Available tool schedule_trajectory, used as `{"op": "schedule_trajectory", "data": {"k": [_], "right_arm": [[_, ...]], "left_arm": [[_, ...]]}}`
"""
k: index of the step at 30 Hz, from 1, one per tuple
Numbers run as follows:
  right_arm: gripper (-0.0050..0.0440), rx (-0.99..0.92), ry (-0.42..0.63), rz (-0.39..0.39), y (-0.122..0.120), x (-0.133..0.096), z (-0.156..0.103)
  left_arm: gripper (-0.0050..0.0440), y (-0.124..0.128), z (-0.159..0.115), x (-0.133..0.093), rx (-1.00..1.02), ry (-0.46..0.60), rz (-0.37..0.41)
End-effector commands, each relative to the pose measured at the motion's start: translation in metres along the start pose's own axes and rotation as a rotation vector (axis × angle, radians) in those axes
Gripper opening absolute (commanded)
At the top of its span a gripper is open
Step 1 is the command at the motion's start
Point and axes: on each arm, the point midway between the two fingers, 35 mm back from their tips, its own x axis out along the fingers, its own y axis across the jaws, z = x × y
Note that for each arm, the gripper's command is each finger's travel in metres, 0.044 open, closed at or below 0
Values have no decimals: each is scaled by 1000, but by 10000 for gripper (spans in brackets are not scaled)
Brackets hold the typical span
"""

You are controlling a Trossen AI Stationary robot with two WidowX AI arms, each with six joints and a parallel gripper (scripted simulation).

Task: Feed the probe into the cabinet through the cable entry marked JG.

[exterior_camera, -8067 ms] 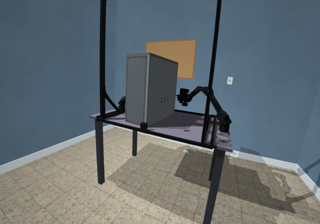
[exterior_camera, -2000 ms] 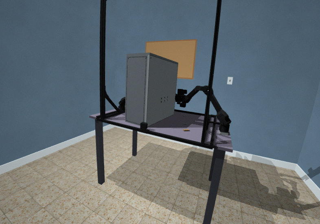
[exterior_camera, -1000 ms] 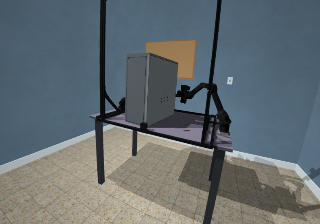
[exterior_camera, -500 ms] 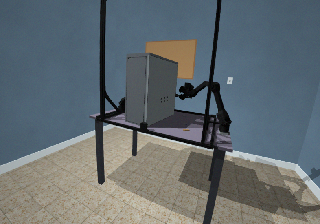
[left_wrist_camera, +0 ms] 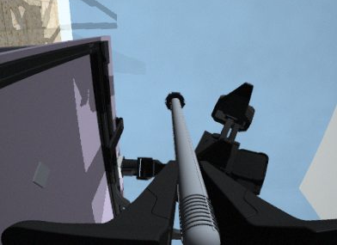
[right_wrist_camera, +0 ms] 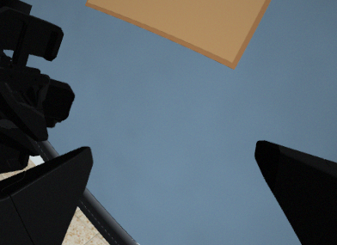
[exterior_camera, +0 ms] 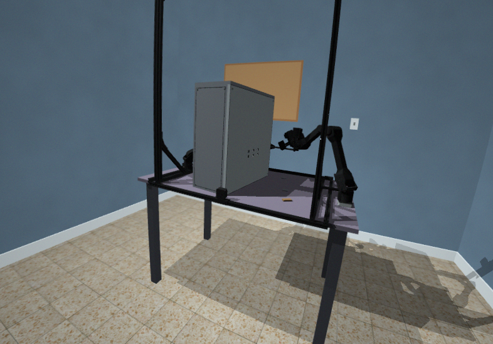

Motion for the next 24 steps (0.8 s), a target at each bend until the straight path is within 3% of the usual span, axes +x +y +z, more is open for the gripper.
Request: {"op": "schedule_trajectory", "data": {"k": [1,13,15,24], "right_arm": [[440,125,-25,56,-5,2,-5],[440,602,-47,296,-18,10,-31],[440,602,-47,296,-18,10,-31],[440,942,12,484,-30,5,-51]], "left_arm": [[0,0,1,0,0,-5,-1],[0,0,1,0,0,-5,-1],[0,0,1,0,0,-5,-1],[0,0,1,0,0,-5,-1]]}}
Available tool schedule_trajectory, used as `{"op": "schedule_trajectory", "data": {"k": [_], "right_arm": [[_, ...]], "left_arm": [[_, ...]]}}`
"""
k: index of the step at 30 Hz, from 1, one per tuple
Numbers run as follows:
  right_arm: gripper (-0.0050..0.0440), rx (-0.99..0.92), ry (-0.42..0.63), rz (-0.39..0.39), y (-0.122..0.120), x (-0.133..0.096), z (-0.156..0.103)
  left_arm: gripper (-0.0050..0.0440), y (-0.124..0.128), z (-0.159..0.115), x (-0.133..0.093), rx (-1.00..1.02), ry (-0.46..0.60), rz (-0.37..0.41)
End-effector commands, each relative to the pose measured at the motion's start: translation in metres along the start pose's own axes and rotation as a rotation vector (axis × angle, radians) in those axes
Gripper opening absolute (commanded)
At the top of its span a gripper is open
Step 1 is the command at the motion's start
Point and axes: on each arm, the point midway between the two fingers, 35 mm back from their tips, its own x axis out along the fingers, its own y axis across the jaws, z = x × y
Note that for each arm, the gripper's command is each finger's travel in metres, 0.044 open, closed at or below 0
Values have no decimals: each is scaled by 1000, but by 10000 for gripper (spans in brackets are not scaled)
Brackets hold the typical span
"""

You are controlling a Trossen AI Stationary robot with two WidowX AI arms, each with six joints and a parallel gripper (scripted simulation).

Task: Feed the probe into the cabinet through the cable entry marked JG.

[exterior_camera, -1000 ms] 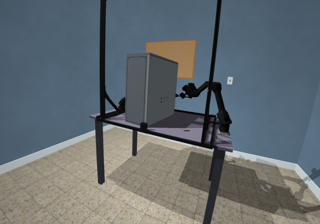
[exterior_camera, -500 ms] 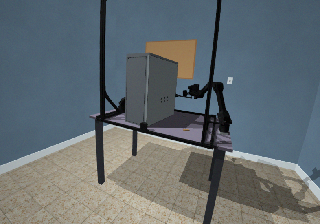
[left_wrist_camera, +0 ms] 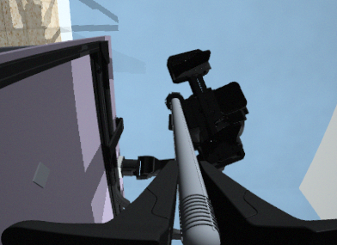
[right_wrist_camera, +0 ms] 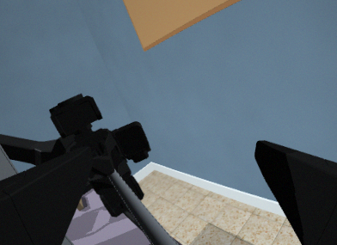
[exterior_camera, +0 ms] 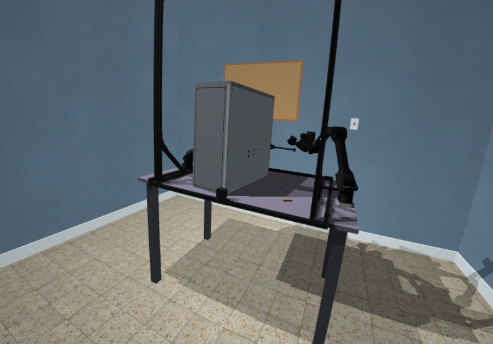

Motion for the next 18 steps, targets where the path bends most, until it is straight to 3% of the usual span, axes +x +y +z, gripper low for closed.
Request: {"op": "schedule_trajectory", "data": {"k": [1,18], "right_arm": [[440,152,46,51,-13,-8,-10],[440,657,223,225,-37,-42,-18]], "left_arm": [[0,0,1,0,0,-5,-1],[0,0,1,0,0,-5,-1]]}}
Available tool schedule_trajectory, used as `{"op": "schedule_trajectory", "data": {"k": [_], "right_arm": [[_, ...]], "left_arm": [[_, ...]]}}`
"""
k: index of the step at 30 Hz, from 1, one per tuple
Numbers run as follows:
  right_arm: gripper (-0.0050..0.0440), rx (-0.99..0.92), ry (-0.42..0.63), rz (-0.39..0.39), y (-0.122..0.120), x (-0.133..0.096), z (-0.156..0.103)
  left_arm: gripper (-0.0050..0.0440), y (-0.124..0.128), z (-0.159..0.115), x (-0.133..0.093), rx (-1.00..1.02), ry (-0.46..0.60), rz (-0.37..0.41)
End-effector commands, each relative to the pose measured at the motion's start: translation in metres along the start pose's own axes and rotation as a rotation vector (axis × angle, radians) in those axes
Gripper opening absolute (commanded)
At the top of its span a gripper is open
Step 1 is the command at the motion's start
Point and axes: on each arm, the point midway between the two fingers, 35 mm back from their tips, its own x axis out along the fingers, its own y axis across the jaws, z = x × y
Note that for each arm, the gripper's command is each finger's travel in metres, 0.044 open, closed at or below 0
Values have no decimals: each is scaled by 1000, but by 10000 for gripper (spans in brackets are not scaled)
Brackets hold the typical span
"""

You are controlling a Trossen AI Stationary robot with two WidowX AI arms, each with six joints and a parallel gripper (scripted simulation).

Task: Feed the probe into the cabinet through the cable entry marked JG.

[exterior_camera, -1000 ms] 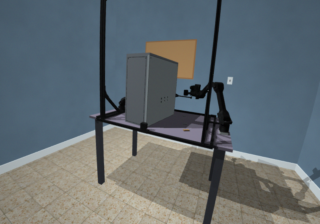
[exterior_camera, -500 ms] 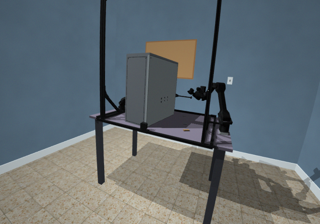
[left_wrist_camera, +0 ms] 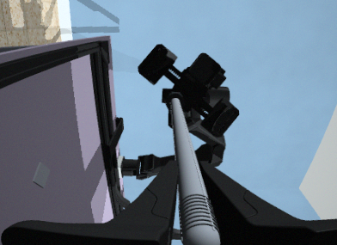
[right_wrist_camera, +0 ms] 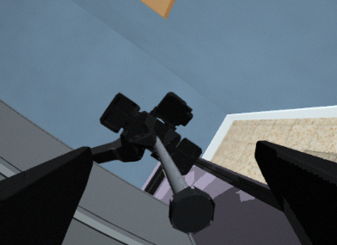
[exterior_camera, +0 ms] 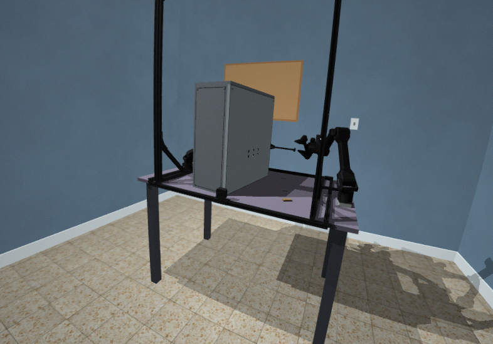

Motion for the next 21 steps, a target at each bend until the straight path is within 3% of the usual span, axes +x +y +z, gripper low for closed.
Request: {"op": "schedule_trajectory", "data": {"k": [1,21], "right_arm": [[440,130,53,17,-11,-12,-6],[440,516,230,74,-21,-52,-11]], "left_arm": [[0,0,1,0,0,-5,-1],[0,0,1,0,0,-5,-1]]}}
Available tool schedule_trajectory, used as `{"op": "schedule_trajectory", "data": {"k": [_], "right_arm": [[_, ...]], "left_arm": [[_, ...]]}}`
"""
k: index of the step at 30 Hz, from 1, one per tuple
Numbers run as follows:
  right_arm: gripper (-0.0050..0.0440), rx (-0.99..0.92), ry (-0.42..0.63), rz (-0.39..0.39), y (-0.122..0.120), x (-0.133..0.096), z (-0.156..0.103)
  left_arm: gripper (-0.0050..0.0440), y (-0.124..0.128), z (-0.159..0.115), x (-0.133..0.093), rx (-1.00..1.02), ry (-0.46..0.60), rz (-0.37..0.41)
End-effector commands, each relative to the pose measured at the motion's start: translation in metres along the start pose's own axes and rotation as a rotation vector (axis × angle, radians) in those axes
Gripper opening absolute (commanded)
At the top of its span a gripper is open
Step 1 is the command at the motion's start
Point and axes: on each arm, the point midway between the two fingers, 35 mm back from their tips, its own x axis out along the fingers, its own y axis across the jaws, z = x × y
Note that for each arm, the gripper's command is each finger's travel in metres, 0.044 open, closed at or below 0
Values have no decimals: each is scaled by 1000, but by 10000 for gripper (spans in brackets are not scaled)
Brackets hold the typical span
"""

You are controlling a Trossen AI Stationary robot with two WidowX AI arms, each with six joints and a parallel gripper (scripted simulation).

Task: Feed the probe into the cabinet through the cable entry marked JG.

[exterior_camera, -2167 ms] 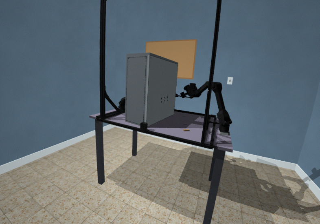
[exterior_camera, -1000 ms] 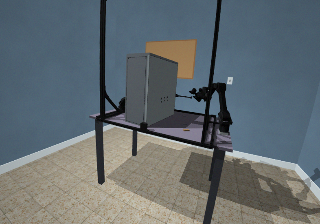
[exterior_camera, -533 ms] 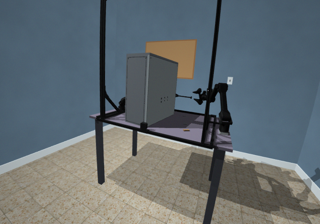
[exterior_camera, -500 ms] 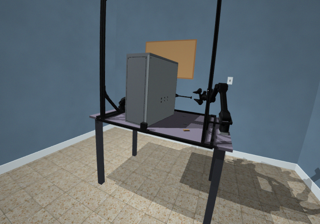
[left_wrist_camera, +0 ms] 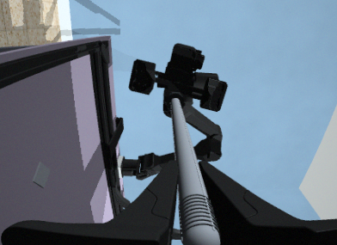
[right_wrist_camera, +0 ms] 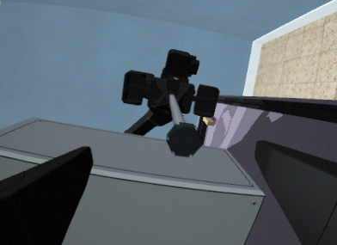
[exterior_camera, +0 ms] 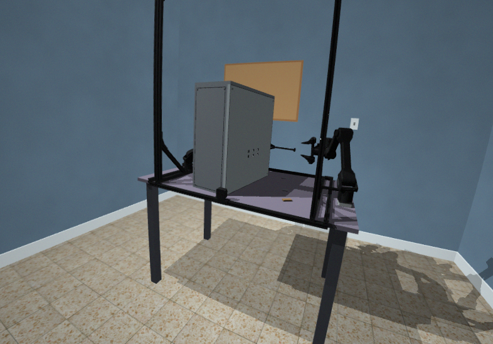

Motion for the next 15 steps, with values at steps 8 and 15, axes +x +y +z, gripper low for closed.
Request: {"op": "schedule_trajectory", "data": {"k": [8,15], "right_arm": [[440,132,57,-1,-9,-14,-5],[440,181,79,0,-10,-20,-7]], "left_arm": [[0,0,1,0,0,-5,-1],[0,0,1,0,0,-5,-1]]}}
